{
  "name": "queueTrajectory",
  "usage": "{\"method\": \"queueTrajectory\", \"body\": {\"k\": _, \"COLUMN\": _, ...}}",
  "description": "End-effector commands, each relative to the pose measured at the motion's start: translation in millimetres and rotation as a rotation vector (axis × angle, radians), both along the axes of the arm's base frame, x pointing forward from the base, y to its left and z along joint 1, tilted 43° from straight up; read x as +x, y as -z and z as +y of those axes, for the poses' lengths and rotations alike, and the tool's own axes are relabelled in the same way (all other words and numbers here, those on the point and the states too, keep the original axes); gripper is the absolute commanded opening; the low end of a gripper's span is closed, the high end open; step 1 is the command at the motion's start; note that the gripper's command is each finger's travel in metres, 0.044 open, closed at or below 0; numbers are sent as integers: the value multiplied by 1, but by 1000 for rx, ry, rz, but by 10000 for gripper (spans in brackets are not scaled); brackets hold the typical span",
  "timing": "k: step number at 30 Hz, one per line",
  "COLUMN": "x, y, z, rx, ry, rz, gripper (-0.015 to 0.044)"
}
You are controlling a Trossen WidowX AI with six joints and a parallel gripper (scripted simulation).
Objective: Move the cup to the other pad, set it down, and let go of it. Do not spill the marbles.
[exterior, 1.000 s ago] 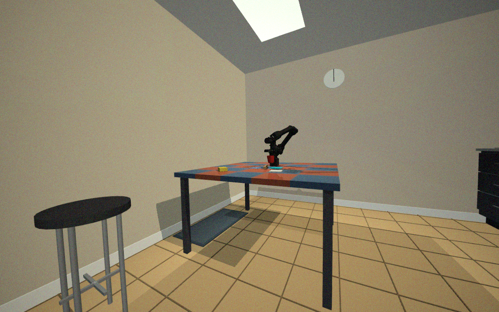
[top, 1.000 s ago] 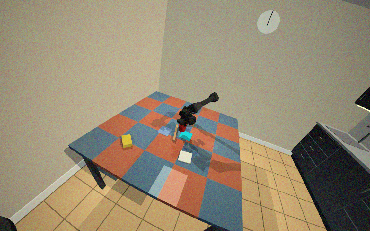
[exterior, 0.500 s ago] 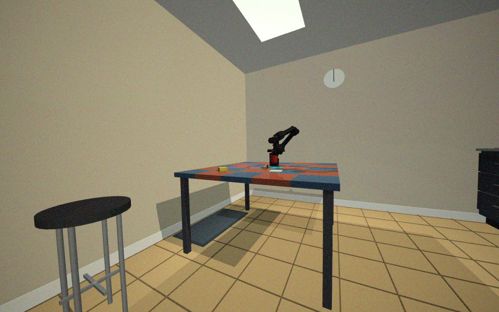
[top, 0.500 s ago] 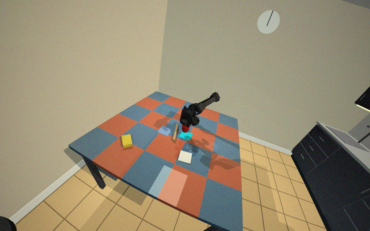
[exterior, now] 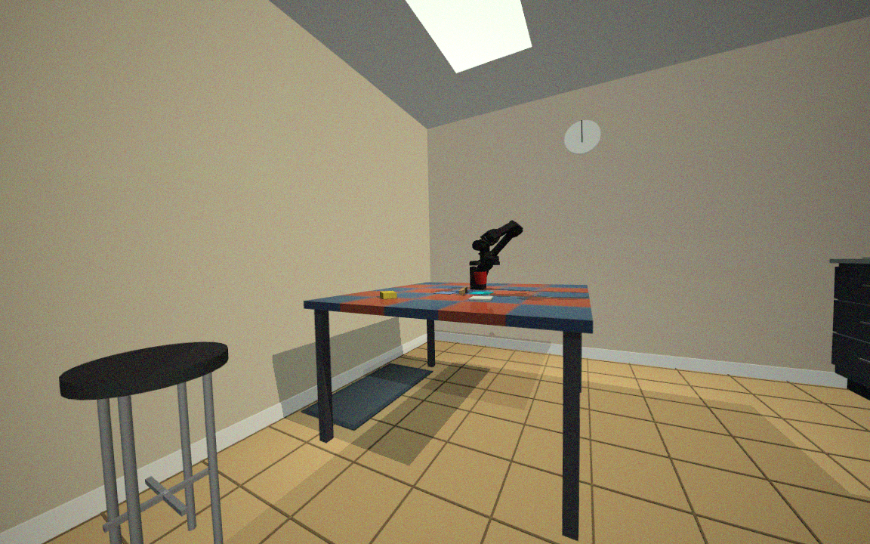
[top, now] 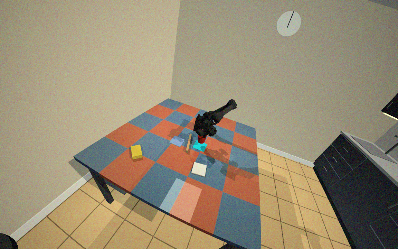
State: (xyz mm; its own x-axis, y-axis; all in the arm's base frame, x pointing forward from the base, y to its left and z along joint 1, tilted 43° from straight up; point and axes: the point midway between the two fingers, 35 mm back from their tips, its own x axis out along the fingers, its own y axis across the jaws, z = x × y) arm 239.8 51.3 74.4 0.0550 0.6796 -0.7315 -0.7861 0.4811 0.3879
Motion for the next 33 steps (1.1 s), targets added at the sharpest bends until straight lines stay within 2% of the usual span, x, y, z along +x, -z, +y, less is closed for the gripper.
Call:
{"method": "queueTrajectory", "body": {"k": 1, "x": -1, "y": 4, "z": 4, "rx": 5, "ry": 3, "rz": 5, "gripper": 0}}
{"method": "queueTrajectory", "body": {"k": 33, "x": -1, "y": 31, "z": 33, "rx": 7, "ry": 3, "rz": 5, "gripper": 0}}
